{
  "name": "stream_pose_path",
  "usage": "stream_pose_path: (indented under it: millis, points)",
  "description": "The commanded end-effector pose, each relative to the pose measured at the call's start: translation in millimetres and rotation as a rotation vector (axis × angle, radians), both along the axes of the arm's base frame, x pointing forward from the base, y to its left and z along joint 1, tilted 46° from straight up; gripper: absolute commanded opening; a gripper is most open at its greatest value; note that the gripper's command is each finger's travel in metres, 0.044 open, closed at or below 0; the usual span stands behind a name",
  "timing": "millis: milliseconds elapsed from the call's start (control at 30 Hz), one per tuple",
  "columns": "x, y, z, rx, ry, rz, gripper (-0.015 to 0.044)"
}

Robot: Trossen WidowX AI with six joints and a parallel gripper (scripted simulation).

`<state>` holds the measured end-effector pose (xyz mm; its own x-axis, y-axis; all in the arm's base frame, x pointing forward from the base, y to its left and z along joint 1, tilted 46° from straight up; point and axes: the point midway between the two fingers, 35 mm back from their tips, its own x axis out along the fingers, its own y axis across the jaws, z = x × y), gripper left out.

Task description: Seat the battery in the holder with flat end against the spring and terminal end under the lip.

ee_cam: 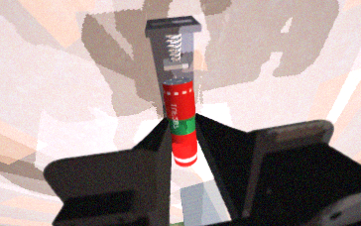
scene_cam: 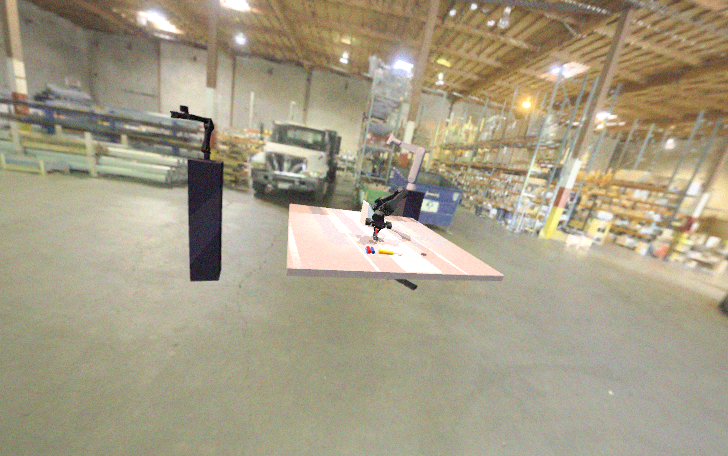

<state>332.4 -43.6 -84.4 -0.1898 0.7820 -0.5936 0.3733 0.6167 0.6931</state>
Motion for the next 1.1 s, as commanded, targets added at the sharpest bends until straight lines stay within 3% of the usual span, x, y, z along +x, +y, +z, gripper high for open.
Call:
stream_pose_path:
  millis: [0, 1067]
  points:
    - [0.5, 0.6, -2.8, 0.006, 0.011, 0.017, 0.0064]
    - [5.7, 6.1, -9.6, 0.063, 0.102, 0.119, 0.0064]
